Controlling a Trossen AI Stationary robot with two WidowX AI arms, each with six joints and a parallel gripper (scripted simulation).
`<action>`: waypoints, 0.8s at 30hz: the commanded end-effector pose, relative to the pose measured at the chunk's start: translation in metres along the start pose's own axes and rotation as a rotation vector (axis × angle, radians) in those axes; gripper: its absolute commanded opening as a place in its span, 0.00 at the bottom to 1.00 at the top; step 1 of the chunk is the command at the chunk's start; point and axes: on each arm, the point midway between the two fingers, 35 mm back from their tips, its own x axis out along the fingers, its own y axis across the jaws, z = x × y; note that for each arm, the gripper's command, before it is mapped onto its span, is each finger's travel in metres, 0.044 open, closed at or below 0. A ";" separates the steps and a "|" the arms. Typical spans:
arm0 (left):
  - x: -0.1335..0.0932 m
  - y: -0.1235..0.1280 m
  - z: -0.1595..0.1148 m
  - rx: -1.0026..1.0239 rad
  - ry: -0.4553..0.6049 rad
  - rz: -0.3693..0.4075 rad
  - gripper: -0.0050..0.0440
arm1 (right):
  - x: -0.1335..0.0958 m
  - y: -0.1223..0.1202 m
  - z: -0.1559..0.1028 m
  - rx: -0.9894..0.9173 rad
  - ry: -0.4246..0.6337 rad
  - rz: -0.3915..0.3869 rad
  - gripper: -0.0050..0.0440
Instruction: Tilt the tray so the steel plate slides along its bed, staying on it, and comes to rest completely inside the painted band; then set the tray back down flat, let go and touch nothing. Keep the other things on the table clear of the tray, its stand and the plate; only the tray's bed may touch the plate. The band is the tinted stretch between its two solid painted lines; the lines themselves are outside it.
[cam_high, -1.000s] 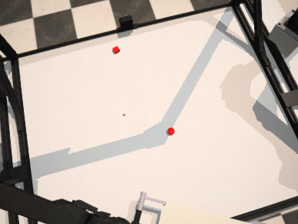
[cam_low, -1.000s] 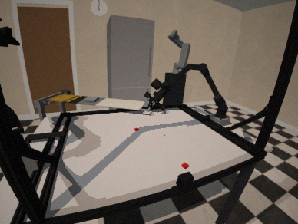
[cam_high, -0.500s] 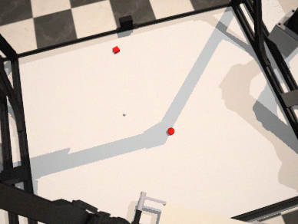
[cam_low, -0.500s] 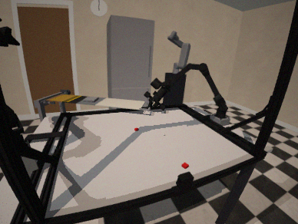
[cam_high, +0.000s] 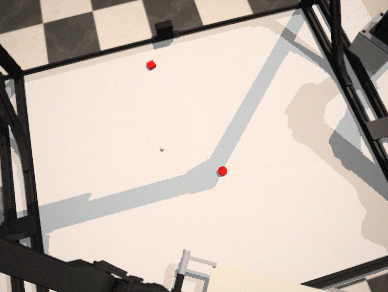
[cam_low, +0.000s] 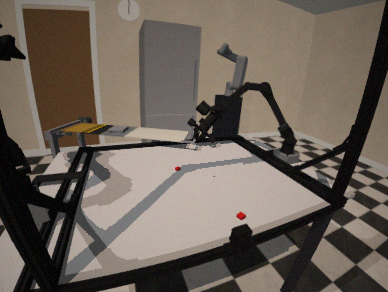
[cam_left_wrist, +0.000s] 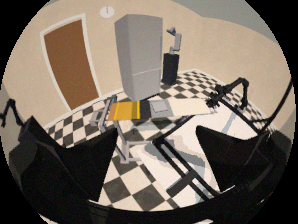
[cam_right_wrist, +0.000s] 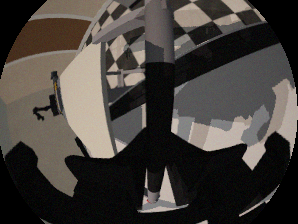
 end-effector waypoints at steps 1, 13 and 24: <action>0.000 0.000 0.001 0.003 -0.003 -0.002 1.00 | -0.012 0.009 0.000 0.001 -0.001 0.017 0.10; 0.000 0.000 0.001 0.003 -0.003 -0.002 1.00 | -0.019 0.015 0.000 0.001 -0.001 0.020 0.10; 0.000 0.000 0.001 0.003 -0.003 -0.002 1.00 | -0.025 0.019 0.000 0.001 -0.001 0.023 0.10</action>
